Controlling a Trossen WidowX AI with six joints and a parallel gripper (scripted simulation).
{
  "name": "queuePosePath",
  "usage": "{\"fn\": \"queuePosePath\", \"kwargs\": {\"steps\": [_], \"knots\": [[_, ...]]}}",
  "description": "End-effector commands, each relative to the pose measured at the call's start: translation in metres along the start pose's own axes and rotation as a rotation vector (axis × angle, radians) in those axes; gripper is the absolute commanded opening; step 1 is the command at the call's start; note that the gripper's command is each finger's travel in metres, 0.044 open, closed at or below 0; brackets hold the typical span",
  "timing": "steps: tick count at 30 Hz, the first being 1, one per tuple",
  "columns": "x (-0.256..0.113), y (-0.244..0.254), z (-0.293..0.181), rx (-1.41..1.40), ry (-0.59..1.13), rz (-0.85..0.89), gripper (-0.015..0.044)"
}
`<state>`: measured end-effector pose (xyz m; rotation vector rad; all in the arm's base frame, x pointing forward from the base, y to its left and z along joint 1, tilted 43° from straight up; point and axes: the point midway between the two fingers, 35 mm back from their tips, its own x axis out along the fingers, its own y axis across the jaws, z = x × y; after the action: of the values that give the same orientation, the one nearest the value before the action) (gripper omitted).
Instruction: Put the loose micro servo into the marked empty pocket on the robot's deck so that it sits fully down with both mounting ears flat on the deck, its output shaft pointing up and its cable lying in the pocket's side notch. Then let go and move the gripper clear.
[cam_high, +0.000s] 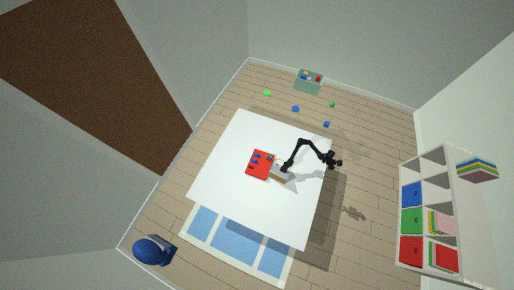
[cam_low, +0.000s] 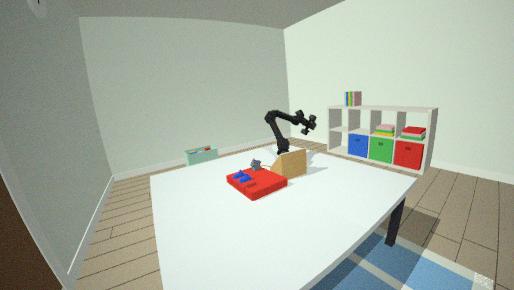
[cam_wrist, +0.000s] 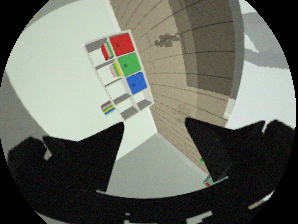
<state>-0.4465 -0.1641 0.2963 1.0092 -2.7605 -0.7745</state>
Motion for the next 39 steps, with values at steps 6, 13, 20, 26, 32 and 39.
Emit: {"fn": "queuePosePath", "kwargs": {"steps": [6, 13, 20, 26, 32, 39], "knots": [[0.003, -0.01, -0.008, -0.03, 0.012, -0.019, 0.044], [0.008, -0.037, -0.031, -0.111, 0.048, -0.069, 0.044], [0.011, -0.075, -0.062, -0.222, 0.105, -0.134, 0.044], [0.009, -0.11, -0.09, -0.325, 0.164, -0.189, 0.044], [0.003, -0.145, -0.117, -0.426, 0.228, -0.239, 0.044], [-0.009, -0.182, -0.146, -0.537, 0.308, -0.288, 0.044]]}}
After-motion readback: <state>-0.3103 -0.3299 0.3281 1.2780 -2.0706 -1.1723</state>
